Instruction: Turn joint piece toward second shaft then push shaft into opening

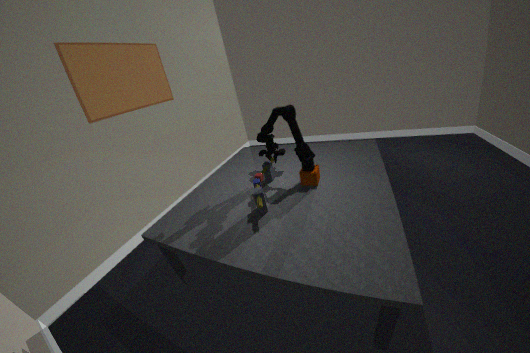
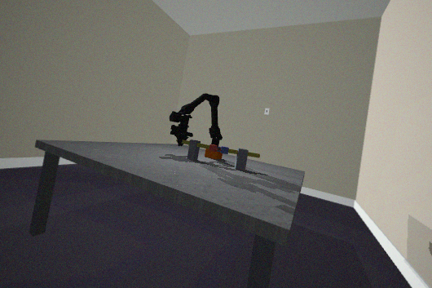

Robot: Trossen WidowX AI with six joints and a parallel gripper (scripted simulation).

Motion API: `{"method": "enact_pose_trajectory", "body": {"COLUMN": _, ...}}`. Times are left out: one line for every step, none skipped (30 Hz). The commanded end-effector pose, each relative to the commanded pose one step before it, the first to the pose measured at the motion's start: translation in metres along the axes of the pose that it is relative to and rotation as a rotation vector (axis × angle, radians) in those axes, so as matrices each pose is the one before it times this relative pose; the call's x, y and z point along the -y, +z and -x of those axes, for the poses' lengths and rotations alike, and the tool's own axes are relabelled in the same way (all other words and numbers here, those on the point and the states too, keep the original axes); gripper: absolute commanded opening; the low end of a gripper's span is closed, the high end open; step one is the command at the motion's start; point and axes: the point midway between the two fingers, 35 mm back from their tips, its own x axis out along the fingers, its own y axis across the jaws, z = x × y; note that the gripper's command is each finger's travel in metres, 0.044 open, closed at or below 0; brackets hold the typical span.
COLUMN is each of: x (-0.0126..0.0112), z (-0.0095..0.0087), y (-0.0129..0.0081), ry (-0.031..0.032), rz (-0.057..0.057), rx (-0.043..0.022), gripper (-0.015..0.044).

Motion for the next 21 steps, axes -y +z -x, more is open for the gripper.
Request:
{"method": "enact_pose_trajectory", "body": {"x": -0.00003, "z": -0.00003, "y": -0.00007, "ry": -0.00104, "rz": 0.0009, "rx": -0.00008, "gripper": 0.0067}}
{"method": "enact_pose_trajectory", "body": {"x": 0.00000, "z": 0.00000, "y": 0.00000, "ry": 0.00000, "rz": 0.0000, "rx": 0.00000, "gripper": 0.0093}}
{"method": "enact_pose_trajectory", "body": {"x": 0.00000, "z": 0.00000, "y": 0.00000, "ry": 0.00000, "rz": 0.0000, "rx": 0.00000, "gripper": 0.0119}}
{"method": "enact_pose_trajectory", "body": {"x": 0.00000, "z": 0.00000, "y": 0.00000, "ry": 0.00000, "rz": 0.0000, "rx": 0.00000, "gripper": 0.0146}}
{"method": "enact_pose_trajectory", "body": {"x": 0.00000, "z": 0.00000, "y": 0.00000, "ry": 0.00000, "rz": 0.0000, "rx": 0.00000, "gripper": 0.0172}}
{"method": "enact_pose_trajectory", "body": {"x": 0.00000, "z": 0.00000, "y": 0.00000, "ry": 0.00000, "rz": 0.0000, "rx": 0.00000, "gripper": 0.0198}}
{"method": "enact_pose_trajectory", "body": {"x": 0.00000, "z": 0.00000, "y": 0.00000, "ry": 0.00000, "rz": 0.0000, "rx": 0.00000, "gripper": 0.0224}}
{"method": "enact_pose_trajectory", "body": {"x": 0.00000, "z": 0.00000, "y": 0.00000, "ry": 0.00000, "rz": 0.0000, "rx": 0.00000, "gripper": 0.0251}}
{"method": "enact_pose_trajectory", "body": {"x": 0.00000, "z": 0.00000, "y": 0.00000, "ry": 0.00000, "rz": 0.0000, "rx": 0.00000, "gripper": 0.0277}}
{"method": "enact_pose_trajectory", "body": {"x": 0.00000, "z": 0.00000, "y": 0.00000, "ry": 0.00000, "rz": 0.0000, "rx": 0.00000, "gripper": 0.0303}}
{"method": "enact_pose_trajectory", "body": {"x": 0.00000, "z": 0.00000, "y": 0.00000, "ry": 0.00000, "rz": 0.0000, "rx": 0.00000, "gripper": 0.0329}}
{"method": "enact_pose_trajectory", "body": {"x": 0.00000, "z": 0.00000, "y": 0.00000, "ry": 0.00000, "rz": 0.0000, "rx": 0.00000, "gripper": 0.0356}}
{"method": "enact_pose_trajectory", "body": {"x": 0.00000, "z": 0.00000, "y": 0.00000, "ry": 0.00000, "rz": 0.0000, "rx": 0.00000, "gripper": 0.0382}}
{"method": "enact_pose_trajectory", "body": {"x": 0.00000, "z": 0.00000, "y": 0.00000, "ry": 0.00000, "rz": 0.0000, "rx": 0.00000, "gripper": 0.0408}}
{"method": "enact_pose_trajectory", "body": {"x": 0.00000, "z": 0.00000, "y": 0.00000, "ry": 0.00000, "rz": 0.0000, "rx": 0.00000, "gripper": 0.0434}}
{"method": "enact_pose_trajectory", "body": {"x": 0.00000, "z": 0.00000, "y": 0.00000, "ry": 0.00000, "rz": 0.0000, "rx": 0.00000, "gripper": 0.0440}}
{"method": "enact_pose_trajectory", "body": {"x": 0.00000, "z": 0.00000, "y": 0.00000, "ry": 0.00000, "rz": 0.0000, "rx": 0.00000, "gripper": 0.0440}}
{"method": "enact_pose_trajectory", "body": {"x": 0.00000, "z": 0.00000, "y": 0.00000, "ry": 0.00000, "rz": 0.0000, "rx": 0.00000, "gripper": 0.0440}}
{"method": "enact_pose_trajectory", "body": {"x": 0.00000, "z": 0.00000, "y": 0.00000, "ry": 0.00000, "rz": 0.0000, "rx": 0.00000, "gripper": 0.0440}}
{"method": "enact_pose_trajectory", "body": {"x": 0.00000, "z": 0.00000, "y": 0.00000, "ry": 0.00000, "rz": 0.0000, "rx": 0.00000, "gripper": 0.0440}}
{"method": "enact_pose_trajectory", "body": {"x": 0.00000, "z": 0.00000, "y": 0.00000, "ry": 0.00000, "rz": 0.0000, "rx": 0.00000, "gripper": 0.0440}}
